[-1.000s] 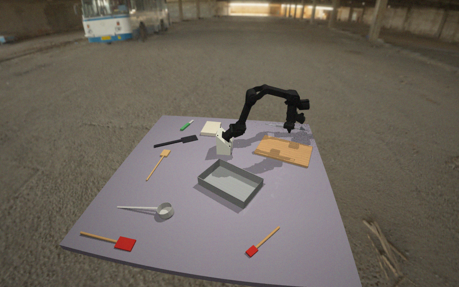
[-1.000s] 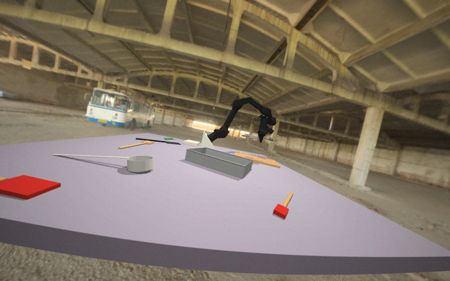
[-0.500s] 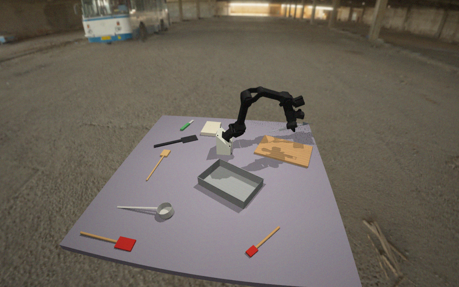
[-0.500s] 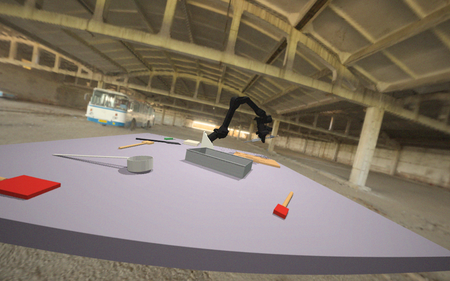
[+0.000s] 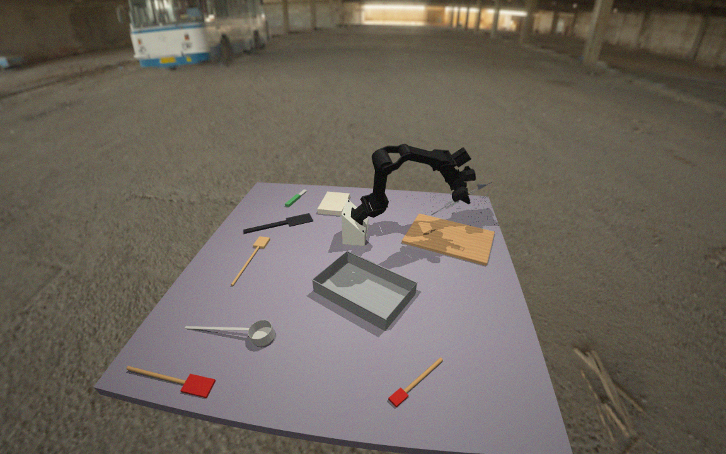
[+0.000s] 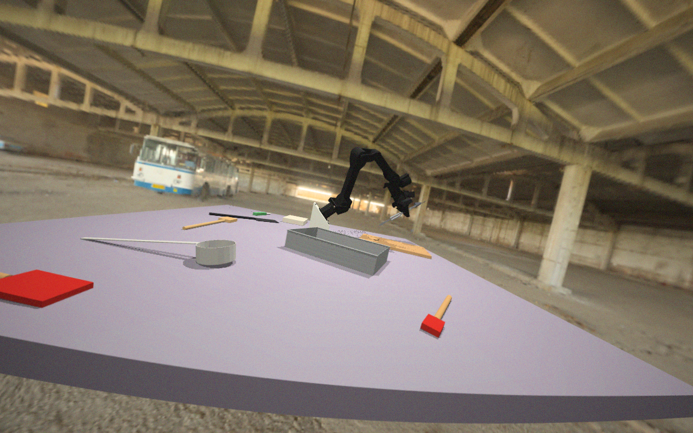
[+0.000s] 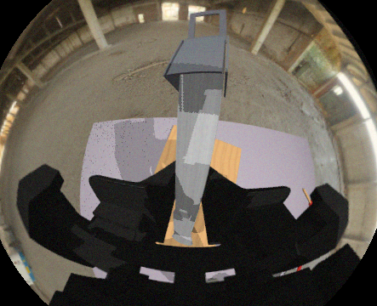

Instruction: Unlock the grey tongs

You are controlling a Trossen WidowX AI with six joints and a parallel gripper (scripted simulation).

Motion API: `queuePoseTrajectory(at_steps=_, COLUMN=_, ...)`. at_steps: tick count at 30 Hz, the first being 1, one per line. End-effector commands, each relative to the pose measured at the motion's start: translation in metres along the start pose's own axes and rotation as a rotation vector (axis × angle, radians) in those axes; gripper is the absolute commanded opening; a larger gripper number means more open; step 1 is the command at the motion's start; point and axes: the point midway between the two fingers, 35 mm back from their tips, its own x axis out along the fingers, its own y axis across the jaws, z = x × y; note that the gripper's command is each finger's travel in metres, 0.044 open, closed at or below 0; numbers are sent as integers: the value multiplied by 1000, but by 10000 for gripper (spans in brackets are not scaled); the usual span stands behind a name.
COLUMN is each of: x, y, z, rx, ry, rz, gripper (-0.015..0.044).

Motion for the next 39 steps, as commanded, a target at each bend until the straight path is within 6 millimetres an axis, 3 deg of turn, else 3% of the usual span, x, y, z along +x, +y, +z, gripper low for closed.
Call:
queuePoseTrajectory(at_steps=1, x=-10, y=-4, z=3, rx=18, ry=-90, rz=-23, gripper=-150)
queuePoseTrajectory(at_steps=12, x=-27, y=-10, z=-7, rx=78, ry=-211, rz=-78, gripper=-150)
queuePoseTrajectory(at_steps=26, x=-46, y=-27, z=-38, rx=193, ry=-257, rz=-146, gripper=-150)
queuePoseTrajectory(at_steps=39, x=-46, y=-27, z=-38, rx=195, ry=-257, rz=-146, gripper=-150)
